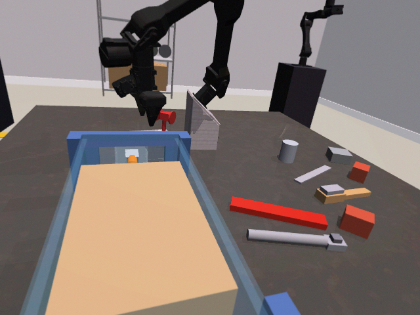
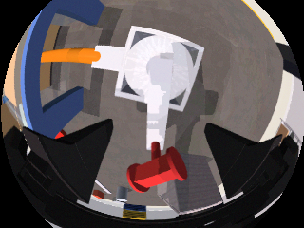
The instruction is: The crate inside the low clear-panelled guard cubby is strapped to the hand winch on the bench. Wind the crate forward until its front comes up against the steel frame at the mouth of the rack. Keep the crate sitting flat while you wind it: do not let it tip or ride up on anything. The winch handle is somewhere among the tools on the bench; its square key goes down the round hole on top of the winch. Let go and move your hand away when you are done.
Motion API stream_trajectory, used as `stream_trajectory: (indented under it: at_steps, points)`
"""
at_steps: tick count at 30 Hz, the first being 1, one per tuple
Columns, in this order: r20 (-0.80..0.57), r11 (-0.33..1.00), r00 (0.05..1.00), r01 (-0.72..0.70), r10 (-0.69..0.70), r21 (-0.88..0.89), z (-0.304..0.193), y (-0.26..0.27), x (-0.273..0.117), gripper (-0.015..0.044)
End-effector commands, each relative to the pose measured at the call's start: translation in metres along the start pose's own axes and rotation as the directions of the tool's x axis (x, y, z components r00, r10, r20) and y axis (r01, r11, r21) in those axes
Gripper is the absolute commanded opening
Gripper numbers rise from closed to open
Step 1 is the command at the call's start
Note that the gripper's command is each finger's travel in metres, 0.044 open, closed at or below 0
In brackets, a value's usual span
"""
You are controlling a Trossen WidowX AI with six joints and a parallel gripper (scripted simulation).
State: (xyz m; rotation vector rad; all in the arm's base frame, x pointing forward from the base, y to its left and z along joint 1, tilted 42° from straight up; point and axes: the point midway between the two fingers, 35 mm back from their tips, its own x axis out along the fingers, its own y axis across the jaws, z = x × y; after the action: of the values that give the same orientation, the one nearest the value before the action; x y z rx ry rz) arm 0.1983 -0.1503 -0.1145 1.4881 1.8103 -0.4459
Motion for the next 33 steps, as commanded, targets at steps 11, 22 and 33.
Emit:
stream_trajectory:
  at_steps: [11,22,33]
  points:
    - [0.068,1.000,0.998,-0.014,0.015,-0.012,-0.007,-0.002,-0.081,0.0440]
    - [0.060,1.000,0.998,-0.017,0.018,-0.006,-0.006,-0.002,-0.077,0.0282]
    - [0.060,1.000,0.998,-0.017,0.018,-0.006,-0.006,-0.002,-0.077,0.0000]
